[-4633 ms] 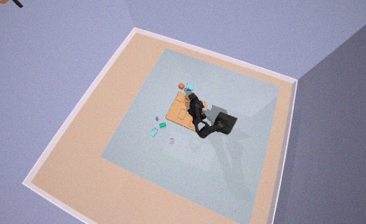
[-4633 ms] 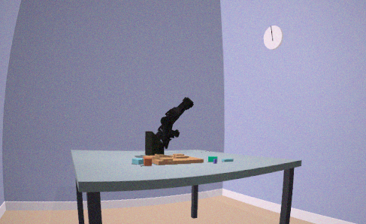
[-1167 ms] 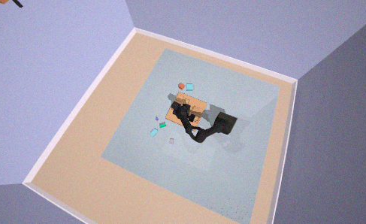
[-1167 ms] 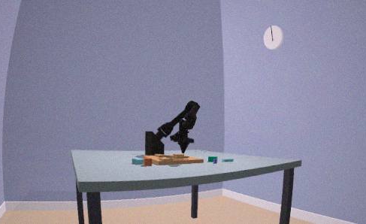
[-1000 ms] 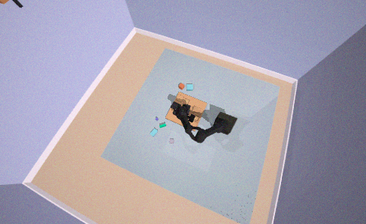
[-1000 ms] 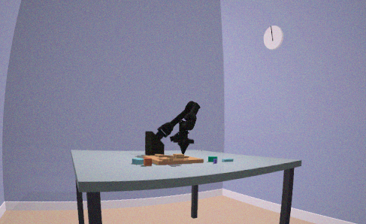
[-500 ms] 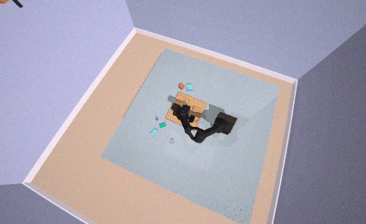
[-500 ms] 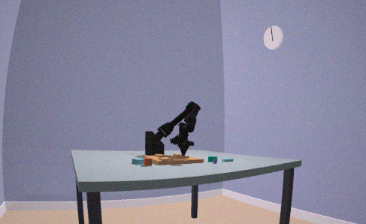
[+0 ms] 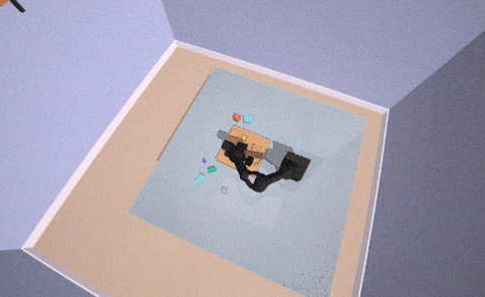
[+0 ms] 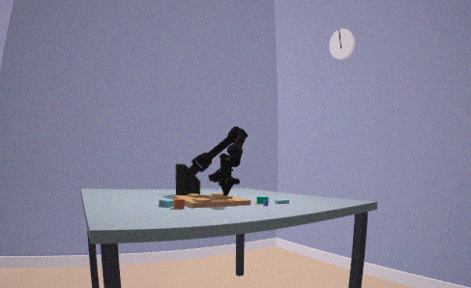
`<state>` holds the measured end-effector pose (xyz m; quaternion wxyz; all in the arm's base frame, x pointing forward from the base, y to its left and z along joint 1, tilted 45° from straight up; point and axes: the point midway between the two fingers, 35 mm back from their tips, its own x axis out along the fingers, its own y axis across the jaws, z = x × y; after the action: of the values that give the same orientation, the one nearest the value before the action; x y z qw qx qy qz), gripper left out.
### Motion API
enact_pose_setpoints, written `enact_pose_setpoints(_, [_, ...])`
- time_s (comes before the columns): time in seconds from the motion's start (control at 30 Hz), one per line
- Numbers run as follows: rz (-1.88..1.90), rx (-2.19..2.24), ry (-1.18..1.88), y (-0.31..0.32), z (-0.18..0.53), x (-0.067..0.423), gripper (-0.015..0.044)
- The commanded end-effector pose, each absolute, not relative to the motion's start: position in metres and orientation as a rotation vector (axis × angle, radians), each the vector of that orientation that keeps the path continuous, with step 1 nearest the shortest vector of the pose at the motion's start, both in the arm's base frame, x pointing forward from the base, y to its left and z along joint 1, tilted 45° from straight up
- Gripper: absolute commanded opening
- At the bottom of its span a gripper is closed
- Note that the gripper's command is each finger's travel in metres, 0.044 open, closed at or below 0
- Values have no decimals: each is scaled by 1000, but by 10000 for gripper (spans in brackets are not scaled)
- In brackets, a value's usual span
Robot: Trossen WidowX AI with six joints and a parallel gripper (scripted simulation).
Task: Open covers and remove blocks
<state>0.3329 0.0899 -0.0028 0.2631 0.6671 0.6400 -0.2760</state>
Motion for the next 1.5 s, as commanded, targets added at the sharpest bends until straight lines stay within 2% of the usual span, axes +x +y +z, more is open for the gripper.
enact_pose_setpoints(0.0, [-744, 1808, 1730, 91, -1, 339, 0])
enact_pose_setpoints(1.47, [-741, 1808, 1728, 87, -3, 386, 0])
